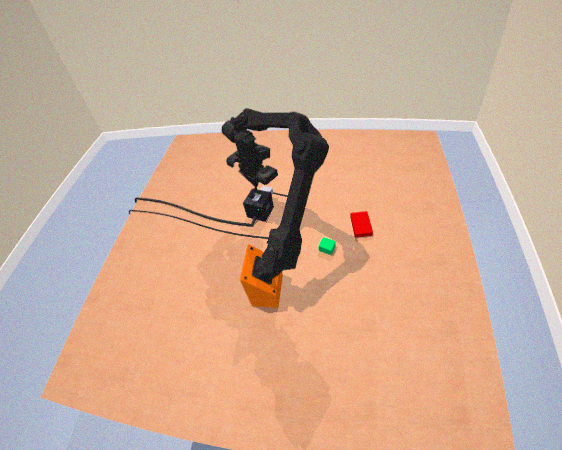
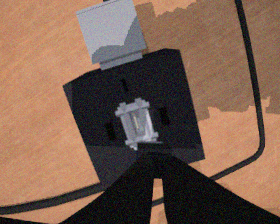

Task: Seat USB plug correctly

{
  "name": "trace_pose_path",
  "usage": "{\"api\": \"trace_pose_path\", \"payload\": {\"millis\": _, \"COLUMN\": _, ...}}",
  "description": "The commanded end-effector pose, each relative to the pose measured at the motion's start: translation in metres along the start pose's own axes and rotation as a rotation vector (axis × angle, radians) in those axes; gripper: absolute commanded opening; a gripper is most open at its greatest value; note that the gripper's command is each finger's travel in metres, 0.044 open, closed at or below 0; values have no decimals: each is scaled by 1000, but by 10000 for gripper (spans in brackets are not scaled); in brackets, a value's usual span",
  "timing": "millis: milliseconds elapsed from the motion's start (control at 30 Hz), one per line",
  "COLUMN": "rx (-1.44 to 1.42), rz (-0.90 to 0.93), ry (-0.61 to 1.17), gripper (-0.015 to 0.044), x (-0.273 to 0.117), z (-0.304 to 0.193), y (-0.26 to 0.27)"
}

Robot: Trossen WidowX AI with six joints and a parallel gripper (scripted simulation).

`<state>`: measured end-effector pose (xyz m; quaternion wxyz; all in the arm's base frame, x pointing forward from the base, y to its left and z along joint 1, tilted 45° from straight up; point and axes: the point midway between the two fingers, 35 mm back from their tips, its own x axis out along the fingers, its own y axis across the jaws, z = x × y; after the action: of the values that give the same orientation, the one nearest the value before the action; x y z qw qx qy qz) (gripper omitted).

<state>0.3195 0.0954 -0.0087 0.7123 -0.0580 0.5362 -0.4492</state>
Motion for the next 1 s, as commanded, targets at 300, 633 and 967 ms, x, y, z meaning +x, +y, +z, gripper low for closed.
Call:
{"api": "trace_pose_path", "payload": {"millis": 300, "rx": -319, "rz": 1, "ry": 0, "gripper": 0, "x": 0, "z": 0, "y": 0}}
{"api": "trace_pose_path", "payload": {"millis": 633, "rx": -581, "rz": 1, "ry": 0, "gripper": 0, "x": 0, "z": 0, "y": 0}}
{"api": "trace_pose_path", "payload": {"millis": 967, "rx": -843, "rz": 1, "ry": 0, "gripper": 0, "x": 0, "z": 0, "y": 0}}
